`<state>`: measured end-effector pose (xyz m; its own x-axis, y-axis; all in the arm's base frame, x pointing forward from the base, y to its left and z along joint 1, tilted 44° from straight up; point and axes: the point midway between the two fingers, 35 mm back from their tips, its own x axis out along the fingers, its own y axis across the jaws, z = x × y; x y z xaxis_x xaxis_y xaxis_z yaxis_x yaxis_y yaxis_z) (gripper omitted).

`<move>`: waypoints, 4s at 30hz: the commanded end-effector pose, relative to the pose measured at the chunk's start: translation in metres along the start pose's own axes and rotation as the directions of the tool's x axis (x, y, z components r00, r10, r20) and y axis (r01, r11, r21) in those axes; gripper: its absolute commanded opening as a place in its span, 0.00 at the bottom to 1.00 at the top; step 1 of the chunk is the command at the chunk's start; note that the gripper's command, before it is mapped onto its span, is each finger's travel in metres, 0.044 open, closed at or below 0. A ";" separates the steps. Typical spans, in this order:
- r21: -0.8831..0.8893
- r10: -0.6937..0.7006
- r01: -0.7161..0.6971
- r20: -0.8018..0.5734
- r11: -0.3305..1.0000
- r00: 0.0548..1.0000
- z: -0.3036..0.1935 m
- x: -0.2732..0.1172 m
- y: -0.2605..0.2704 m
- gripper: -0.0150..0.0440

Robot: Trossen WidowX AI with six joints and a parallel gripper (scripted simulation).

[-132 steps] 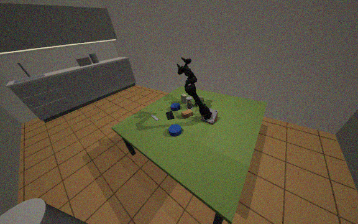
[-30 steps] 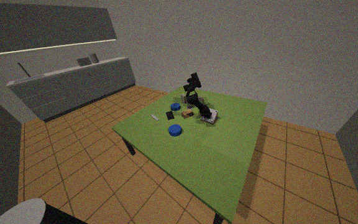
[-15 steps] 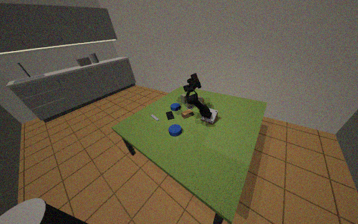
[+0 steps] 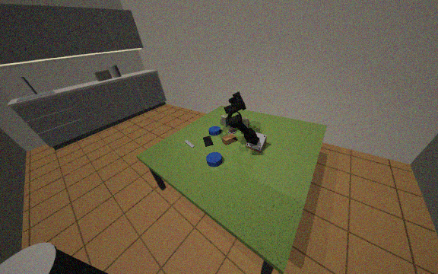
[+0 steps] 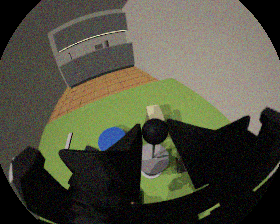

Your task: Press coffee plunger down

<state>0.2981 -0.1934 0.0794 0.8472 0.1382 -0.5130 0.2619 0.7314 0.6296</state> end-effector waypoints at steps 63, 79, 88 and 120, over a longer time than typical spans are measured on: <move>0.031 0.007 -0.005 -0.046 0.999 0.999 -0.060 0.050 -0.001 0.46; 0.031 0.007 -0.005 -0.046 1.000 0.999 -0.059 0.050 -0.003 0.46; 0.024 0.002 -0.001 -0.028 1.000 1.000 -0.054 0.048 -0.004 0.46; 0.030 0.000 0.001 -0.048 1.000 0.999 -0.002 -0.005 -0.001 1.00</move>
<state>0.3024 -0.1750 0.0455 0.8192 0.1697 -0.5479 0.2872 0.7056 0.6479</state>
